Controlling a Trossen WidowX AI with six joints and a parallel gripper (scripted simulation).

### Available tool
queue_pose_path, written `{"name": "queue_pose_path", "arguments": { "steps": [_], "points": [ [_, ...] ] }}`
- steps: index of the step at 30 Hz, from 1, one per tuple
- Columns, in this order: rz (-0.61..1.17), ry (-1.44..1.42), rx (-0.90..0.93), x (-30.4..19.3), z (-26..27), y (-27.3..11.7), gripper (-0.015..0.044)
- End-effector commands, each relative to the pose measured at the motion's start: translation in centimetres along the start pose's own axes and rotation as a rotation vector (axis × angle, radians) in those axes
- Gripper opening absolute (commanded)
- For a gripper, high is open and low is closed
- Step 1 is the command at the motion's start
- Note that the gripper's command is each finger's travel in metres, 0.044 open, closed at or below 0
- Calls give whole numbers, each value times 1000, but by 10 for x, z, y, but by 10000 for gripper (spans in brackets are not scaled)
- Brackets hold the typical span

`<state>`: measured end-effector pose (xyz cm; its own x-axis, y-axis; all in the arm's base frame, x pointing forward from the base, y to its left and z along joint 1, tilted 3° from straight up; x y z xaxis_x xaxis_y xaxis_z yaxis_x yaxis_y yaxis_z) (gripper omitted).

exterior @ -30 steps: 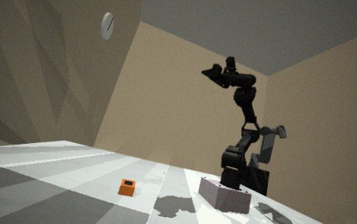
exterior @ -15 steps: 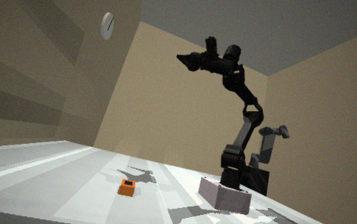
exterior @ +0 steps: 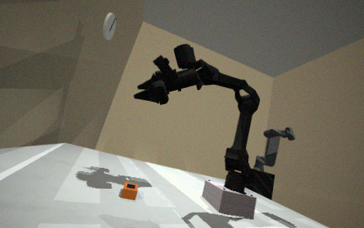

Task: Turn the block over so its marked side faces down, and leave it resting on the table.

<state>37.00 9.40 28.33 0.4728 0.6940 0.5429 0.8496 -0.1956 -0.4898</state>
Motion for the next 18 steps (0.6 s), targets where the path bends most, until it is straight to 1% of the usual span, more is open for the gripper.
{"name": "queue_pose_path", "arguments": {
  "steps": [1, 6, 11, 13, 18],
  "points": [
    [218, 82, 244, -31, 35, 44, 440],
    [483, 200, 459, -68, 69, 71, 440],
    [806, 359, 635, -104, 99, 85, 440],
    [838, 375, 649, -107, 101, 86, 440],
    [838, 375, 649, -105, 102, 87, 440]
  ]
}}
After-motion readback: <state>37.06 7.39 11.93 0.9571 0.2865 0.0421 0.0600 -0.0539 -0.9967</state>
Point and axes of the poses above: the point midway between the two fingers, 35 mm back from their tips, its own y axis out along the fingers, its own z axis across the jaws, x = y × z, the point moved 6 cm from there along -y, back along the fingers, and after that the axes turned 8 degrees about -y, right-handed, at the moved point
